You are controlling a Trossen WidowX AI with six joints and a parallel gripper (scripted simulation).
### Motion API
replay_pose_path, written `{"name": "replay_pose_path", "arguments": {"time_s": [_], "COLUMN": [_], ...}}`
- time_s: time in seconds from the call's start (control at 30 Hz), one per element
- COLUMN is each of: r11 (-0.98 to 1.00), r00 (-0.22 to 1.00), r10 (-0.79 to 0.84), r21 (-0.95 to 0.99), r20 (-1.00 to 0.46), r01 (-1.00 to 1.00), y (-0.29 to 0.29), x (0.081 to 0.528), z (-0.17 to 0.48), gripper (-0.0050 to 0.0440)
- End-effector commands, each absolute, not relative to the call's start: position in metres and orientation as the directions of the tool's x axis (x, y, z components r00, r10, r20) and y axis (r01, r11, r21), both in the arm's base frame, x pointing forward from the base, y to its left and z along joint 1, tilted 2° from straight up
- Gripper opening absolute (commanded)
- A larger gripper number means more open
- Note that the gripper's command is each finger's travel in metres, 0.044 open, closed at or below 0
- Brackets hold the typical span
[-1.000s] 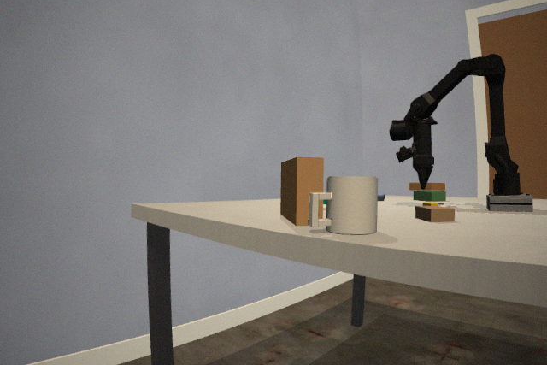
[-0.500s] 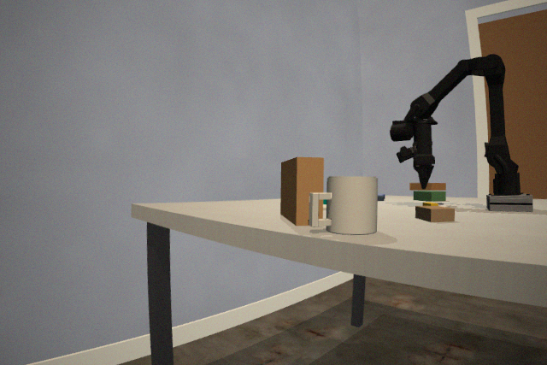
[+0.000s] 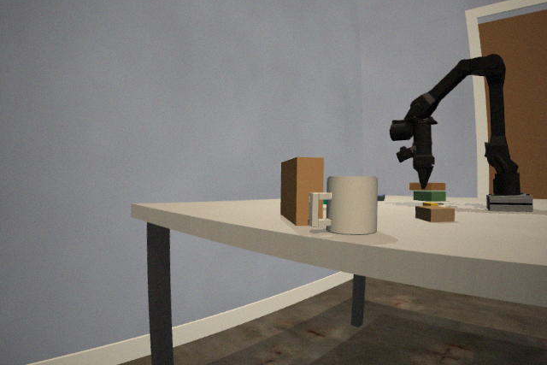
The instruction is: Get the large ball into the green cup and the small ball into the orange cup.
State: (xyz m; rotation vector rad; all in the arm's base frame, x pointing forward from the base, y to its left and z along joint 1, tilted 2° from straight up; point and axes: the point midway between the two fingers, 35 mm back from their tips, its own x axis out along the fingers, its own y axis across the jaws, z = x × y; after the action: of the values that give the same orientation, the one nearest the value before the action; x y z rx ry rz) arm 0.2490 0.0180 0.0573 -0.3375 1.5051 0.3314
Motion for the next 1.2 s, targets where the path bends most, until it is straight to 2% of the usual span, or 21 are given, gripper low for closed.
{"name": "replay_pose_path", "arguments": {"time_s": [0.0, 1.17], "r11": [0.91, 0.91], "r00": [0.043, 0.029], "r10": [0.0, 0.004], "r21": [-0.018, -0.008], "r20": [-0.999, -1.0], "r01": [-0.414, -0.414], "y": [0.0179, 0.0178], "x": [0.249, 0.2493], "z": [0.0575, 0.0573], "gripper": [0.0, 0.0]}}
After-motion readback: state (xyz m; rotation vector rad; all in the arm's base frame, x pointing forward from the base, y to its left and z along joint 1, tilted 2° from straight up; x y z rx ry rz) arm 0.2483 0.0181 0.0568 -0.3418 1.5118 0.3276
